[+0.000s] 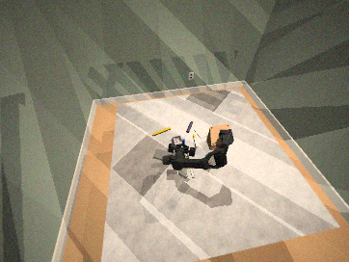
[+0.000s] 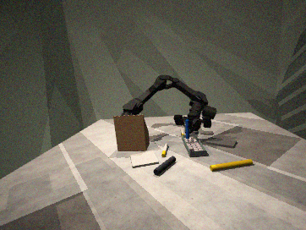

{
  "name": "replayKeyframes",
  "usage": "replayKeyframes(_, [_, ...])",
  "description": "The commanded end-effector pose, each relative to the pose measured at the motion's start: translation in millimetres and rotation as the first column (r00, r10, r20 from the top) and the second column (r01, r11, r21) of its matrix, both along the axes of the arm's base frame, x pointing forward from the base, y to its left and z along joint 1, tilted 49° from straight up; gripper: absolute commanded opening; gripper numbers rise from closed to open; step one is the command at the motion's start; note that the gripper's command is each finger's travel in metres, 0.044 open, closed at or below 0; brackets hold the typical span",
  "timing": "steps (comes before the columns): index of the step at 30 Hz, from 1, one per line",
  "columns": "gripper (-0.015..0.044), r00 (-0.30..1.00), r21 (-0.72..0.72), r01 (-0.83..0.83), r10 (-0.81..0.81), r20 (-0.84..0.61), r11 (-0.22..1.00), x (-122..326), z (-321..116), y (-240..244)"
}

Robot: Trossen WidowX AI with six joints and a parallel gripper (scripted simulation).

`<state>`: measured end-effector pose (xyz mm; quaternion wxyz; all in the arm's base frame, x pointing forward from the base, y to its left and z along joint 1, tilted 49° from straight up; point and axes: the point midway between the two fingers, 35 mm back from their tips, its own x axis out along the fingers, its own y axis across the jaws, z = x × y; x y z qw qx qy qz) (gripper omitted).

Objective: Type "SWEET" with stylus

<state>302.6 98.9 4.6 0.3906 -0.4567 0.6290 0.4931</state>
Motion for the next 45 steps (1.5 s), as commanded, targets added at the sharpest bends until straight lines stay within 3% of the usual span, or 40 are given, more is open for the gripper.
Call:
replayKeyframes(1, [0.0081,1.0,0.003,0.006,-0.006,0.002,1.0,0,-1,1])
replayKeyframes(25, [0.0085,1.0,0.004,0.011,-0.011,0.003,1.0,4,22,-26])
replayKeyframes(28, [0.0065,1.0,0.004,0.011,-0.011,0.003,1.0,4,22,-26])
replayKeyframes(31, [0.0,1.0,0.001,0.007,-0.007,0.002,1.0,5,26,-29])
replayKeyframes(41, [0.0,1.0,0.002,0.006,-0.006,0.002,1.0,2,13,-15])
replayKeyframes(44, [0.0079,1.0,0.002,0.006,-0.006,0.002,1.0,3,12,-13])
replayKeyframes(45, [0.0081,1.0,0.002,0.006,-0.006,0.002,1.0,3,12,-13])
